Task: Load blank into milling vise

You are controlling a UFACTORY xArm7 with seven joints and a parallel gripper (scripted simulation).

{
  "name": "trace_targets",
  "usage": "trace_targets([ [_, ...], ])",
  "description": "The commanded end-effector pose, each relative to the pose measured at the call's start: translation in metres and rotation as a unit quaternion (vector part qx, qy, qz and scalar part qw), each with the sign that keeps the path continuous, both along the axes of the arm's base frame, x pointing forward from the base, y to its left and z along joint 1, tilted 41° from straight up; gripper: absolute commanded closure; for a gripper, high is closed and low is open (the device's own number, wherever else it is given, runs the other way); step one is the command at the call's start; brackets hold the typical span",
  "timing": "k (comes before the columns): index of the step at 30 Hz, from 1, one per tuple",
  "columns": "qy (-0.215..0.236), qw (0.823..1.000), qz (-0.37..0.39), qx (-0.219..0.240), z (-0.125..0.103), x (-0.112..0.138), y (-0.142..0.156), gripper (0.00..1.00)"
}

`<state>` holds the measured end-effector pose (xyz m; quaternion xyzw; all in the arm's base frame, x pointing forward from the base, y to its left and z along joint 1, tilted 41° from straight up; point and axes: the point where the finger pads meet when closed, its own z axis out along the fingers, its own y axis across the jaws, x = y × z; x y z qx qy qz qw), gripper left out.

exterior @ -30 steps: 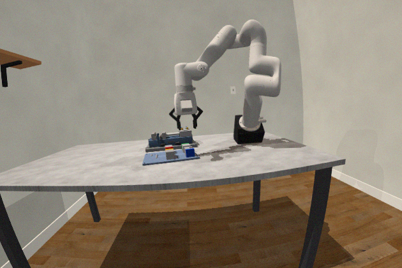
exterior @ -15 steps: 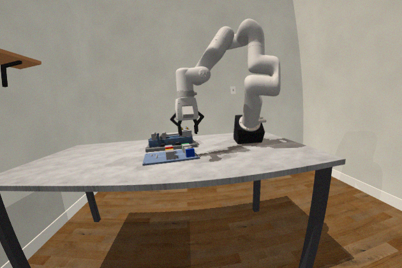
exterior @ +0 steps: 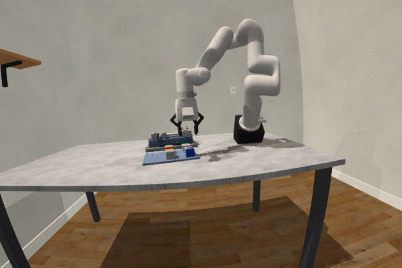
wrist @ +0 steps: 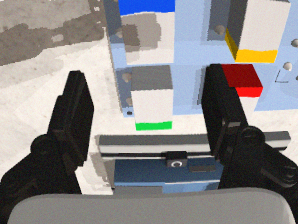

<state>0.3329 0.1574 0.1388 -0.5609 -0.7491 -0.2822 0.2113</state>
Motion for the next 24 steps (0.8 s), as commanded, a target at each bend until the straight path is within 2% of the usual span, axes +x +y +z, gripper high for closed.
trace_targets([
  [1, -0.001, 1.000, -0.001, 0.000, 0.0030, 0.0021, -0.0034, 0.28],
  [24, -0.001, 1.000, -0.001, 0.000, 0.0070, 0.0034, -0.0080, 0.28],
])
